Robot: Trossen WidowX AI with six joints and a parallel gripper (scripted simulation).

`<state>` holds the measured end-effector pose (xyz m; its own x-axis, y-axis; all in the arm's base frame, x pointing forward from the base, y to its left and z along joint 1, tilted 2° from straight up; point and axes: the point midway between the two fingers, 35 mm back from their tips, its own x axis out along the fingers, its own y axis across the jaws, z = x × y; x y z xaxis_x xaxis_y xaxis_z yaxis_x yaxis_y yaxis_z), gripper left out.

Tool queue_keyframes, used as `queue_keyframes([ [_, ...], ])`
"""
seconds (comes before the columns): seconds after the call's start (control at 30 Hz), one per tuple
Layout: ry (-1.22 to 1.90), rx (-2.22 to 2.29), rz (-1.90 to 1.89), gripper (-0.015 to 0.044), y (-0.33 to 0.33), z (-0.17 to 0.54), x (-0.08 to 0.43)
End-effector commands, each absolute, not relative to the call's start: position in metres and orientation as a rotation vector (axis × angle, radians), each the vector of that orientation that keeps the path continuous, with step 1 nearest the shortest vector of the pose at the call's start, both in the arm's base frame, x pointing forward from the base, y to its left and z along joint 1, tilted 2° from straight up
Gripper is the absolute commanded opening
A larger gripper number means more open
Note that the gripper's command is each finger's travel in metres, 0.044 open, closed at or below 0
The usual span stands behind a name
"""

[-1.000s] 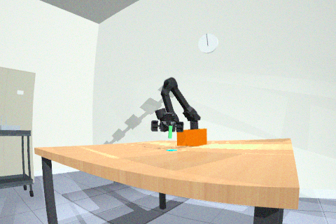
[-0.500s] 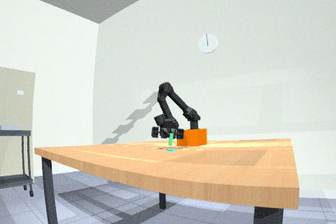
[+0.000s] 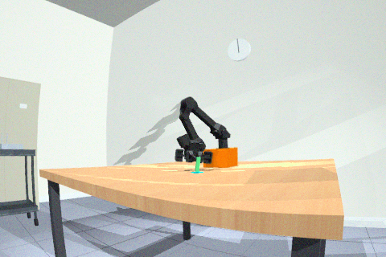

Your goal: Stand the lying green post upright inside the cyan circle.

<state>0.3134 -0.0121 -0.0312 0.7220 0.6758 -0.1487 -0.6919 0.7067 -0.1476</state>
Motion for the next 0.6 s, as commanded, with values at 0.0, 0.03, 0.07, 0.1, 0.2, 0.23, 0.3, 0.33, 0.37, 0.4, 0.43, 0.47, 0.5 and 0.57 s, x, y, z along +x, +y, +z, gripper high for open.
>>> queue_keyframes([
  [0.0, 0.087, -0.203, 0.759, 0.0023, -0.0124, -0.0336, 0.3140],
  [0.03, 0.087, -0.203, 0.759, 0.0023, -0.0124, -0.0336, 0.3140],
  [0.07, 0.087, -0.203, 0.759, 0.0049, -0.0124, -0.0336, 0.3140],
  [0.1, 0.087, -0.203, 0.759, 0.0075, -0.0124, -0.0336, 0.3140],
  [0.2, 0.087, -0.203, 0.759, 0.0154, -0.0124, -0.0336, 0.3140],
  [0.23, 0.087, -0.203, 0.759, 0.0180, -0.0124, -0.0336, 0.3140],
  [0.3, 0.087, -0.203, 0.759, 0.0233, -0.0124, -0.0336, 0.3140],
  [0.33, 0.087, -0.203, 0.759, 0.0259, -0.0124, -0.0336, 0.3140],
  [0.37, 0.087, -0.203, 0.759, 0.0285, -0.0124, -0.0336, 0.3140],
  [0.4, 0.087, -0.203, 0.759, 0.0311, -0.0124, -0.0336, 0.3140],
  [0.43, 0.087, -0.203, 0.759, 0.0337, -0.0124, -0.0336, 0.3140],
  [0.47, 0.087, -0.203, 0.759, 0.0364, -0.0124, -0.0336, 0.3140],
  [0.5, 0.087, -0.203, 0.759, 0.0390, -0.0124, -0.0336, 0.3140],
  [0.57, 0.086, -0.202, 0.758, 0.0400, -0.0125, -0.0327, 0.3141],
])
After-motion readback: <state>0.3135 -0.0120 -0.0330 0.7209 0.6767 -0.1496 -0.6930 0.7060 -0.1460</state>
